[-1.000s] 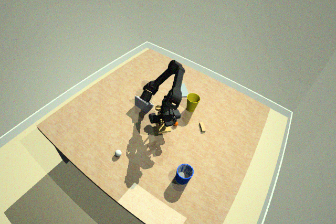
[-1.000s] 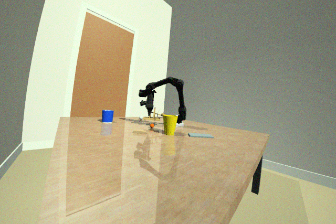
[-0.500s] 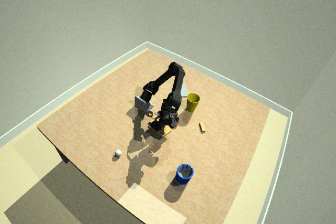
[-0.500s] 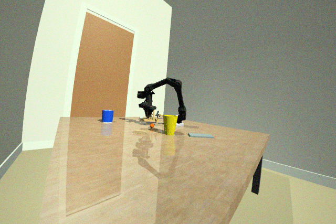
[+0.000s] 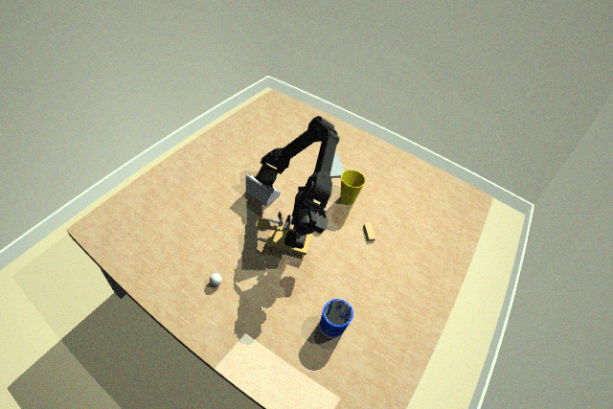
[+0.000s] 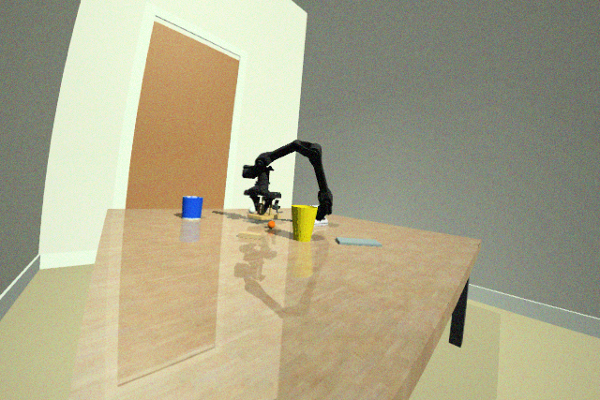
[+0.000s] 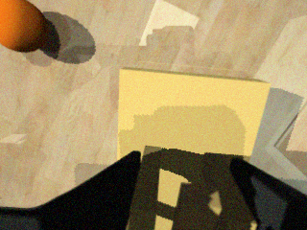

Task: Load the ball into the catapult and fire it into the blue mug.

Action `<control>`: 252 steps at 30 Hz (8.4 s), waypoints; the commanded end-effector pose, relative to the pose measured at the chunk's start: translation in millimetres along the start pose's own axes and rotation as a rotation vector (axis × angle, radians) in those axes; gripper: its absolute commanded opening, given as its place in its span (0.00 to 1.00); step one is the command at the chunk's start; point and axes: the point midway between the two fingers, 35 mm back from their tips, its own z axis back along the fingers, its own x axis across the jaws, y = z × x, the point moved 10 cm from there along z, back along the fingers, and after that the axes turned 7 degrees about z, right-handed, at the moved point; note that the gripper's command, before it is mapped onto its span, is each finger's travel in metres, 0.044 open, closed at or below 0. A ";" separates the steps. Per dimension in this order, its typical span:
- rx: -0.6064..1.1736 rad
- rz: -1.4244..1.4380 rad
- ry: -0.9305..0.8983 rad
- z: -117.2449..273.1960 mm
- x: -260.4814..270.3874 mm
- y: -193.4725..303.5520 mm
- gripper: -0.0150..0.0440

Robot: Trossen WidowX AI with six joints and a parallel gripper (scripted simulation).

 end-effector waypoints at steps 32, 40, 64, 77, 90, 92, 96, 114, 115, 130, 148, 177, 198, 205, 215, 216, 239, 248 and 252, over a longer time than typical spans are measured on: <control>-0.002 0.660 -0.001 -19.1 -2.2 -7.2 0.57; -0.002 0.660 -0.001 -16.9 -2.6 -7.4 0.92; -0.002 0.617 0.004 30.6 -1.1 -6.9 1.00; -0.002 0.617 0.004 16.8 -1.7 -7.3 1.00; -0.003 0.618 0.004 -4.5 -1.9 -7.6 1.00; -0.003 0.618 0.004 -7.8 -1.8 -7.6 1.00; -0.004 0.618 0.004 -14.2 -1.5 -7.5 1.00; -0.001 0.624 0.007 -21.0 -1.2 -7.4 0.64; -0.001 0.624 0.007 -21.0 -1.2 -7.4 0.60; 0.001 0.621 0.006 29.0 -1.1 -6.8 0.25; -0.003 0.104 0.004 26.1 -1.2 -10.3 0.25; -0.004 0.055 0.004 -4.3 -9.1 -12.4 0.25; -0.002 0.061 0.000 -18.1 -8.2 -12.8 0.43; -0.002 0.061 0.000 -18.1 -8.2 -12.8 0.74; 0.000 0.059 0.003 60.8 -11.0 -13.5 1.00; 0.000 0.059 0.003 72.5 -9.6 -12.8 1.00; -0.003 0.055 0.004 26.7 -7.3 -12.3 1.00; -0.004 0.055 0.004 12.0 -8.1 -12.8 1.00; -0.004 0.055 0.004 5.4 -8.2 -12.9 1.00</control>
